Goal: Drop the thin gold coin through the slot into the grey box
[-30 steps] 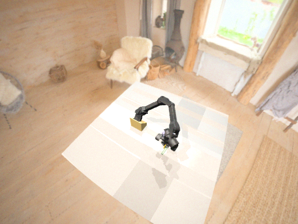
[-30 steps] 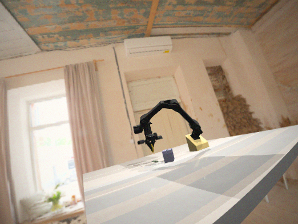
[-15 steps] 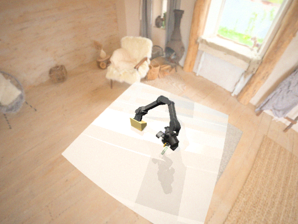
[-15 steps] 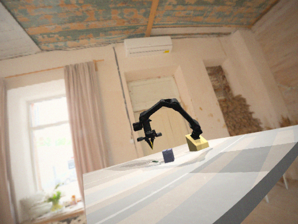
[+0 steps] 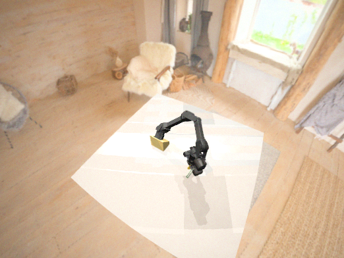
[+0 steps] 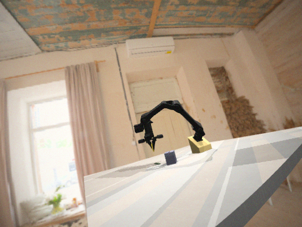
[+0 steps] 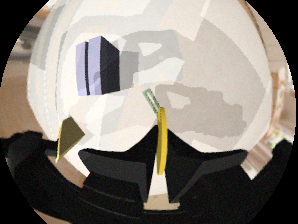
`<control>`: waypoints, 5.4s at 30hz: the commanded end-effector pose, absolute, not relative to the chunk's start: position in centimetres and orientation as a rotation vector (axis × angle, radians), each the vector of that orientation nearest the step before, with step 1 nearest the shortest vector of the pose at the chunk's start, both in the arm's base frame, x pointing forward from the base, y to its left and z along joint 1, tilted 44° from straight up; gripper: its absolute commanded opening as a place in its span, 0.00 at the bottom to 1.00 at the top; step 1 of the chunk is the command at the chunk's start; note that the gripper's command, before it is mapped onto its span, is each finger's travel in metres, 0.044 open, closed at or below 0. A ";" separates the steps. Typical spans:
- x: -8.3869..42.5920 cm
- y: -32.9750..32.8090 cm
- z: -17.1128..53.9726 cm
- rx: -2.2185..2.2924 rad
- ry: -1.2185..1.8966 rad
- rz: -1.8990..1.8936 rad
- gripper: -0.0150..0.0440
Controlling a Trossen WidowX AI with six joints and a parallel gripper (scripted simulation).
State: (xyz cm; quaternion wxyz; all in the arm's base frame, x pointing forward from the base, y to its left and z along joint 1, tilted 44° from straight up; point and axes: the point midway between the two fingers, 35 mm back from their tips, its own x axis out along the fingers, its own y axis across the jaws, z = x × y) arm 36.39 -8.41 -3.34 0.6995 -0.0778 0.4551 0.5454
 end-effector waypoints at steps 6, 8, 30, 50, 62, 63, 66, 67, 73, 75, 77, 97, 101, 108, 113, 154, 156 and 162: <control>36.3 -7.9 -2.4 -0.161 1.028 1.200 0.25; 36.2 -7.5 -2.0 -0.161 1.028 1.200 0.25; 34.8 -3.6 2.0 -0.159 1.030 1.199 0.25; 32.6 -0.1 5.1 -0.155 1.028 1.202 0.25; 31.2 1.7 6.5 -0.152 1.027 1.205 0.25; 31.3 1.6 6.4 -0.153 1.028 1.207 0.26; 31.4 1.4 6.2 -0.154 1.031 1.210 0.25; 31.4 1.4 6.2 -0.154 1.031 1.210 0.25; 31.4 1.5 6.2 -0.154 1.031 1.210 0.25; 31.3 1.5 6.3 -0.154 1.031 1.210 0.25; 31.3 1.5 6.4 -0.154 1.031 1.210 0.25; 31.2 1.6 6.4 -0.153 1.033 1.211 0.25; 31.2 1.9 6.3 -0.151 1.034 1.210 0.25; 31.2 2.2 6.0 -0.147 1.036 1.208 0.25; 31.2 2.5 5.8 -0.149 1.035 1.209 0.25; 31.0 -0.5 8.9 -0.150 1.040 1.212 1.00; 30.9 -1.1 9.6 -0.148 1.040 1.214 1.00; 30.9 -1.1 9.6 -0.148 1.040 1.214 1.00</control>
